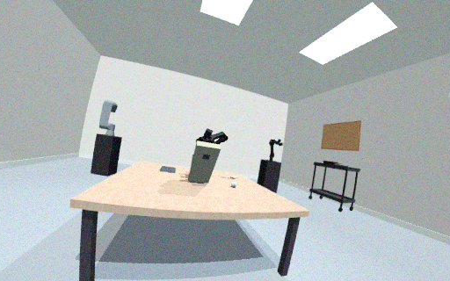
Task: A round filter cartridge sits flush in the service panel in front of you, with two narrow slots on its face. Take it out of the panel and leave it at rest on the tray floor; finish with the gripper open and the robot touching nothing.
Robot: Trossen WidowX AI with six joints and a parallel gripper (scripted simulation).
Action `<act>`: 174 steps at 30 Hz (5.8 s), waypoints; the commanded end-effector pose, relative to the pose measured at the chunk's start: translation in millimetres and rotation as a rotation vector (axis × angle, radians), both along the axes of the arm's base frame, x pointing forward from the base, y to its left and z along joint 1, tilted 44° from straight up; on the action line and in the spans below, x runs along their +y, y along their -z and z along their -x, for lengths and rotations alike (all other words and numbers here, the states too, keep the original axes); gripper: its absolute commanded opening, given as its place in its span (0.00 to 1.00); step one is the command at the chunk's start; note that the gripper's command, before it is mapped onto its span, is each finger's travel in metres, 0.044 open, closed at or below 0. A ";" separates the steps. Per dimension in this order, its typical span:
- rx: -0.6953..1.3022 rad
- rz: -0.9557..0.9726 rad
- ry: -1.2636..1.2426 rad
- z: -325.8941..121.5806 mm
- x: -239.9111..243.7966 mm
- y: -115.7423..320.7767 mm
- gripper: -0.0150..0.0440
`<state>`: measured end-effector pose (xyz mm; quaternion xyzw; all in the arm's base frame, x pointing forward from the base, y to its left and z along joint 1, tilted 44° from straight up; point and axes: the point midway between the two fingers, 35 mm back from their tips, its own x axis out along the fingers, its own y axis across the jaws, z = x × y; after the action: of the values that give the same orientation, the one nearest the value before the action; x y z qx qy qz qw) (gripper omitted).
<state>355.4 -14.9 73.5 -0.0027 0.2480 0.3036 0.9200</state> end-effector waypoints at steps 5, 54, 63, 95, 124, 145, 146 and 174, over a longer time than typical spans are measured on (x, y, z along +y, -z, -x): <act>0.004 0.000 0.004 -1.6 0.0 1.9 0.44; 0.004 0.000 0.004 -4.5 2.2 3.4 0.44; 0.003 -0.001 0.005 -9.0 5.9 6.3 0.44; -0.007 -0.003 0.000 -11.1 8.0 4.8 0.25; 0.517 -0.642 0.429 -14.5 10.3 9.8 0.25; 0.919 -1.144 0.760 -15.2 10.8 10.2 0.25; 0.916 -1.140 0.757 -15.3 10.9 10.2 0.25; 0.865 -1.070 0.717 39.8 -33.2 -24.9 0.25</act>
<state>318.2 -47.2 92.6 0.6439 0.3945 0.0344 0.6546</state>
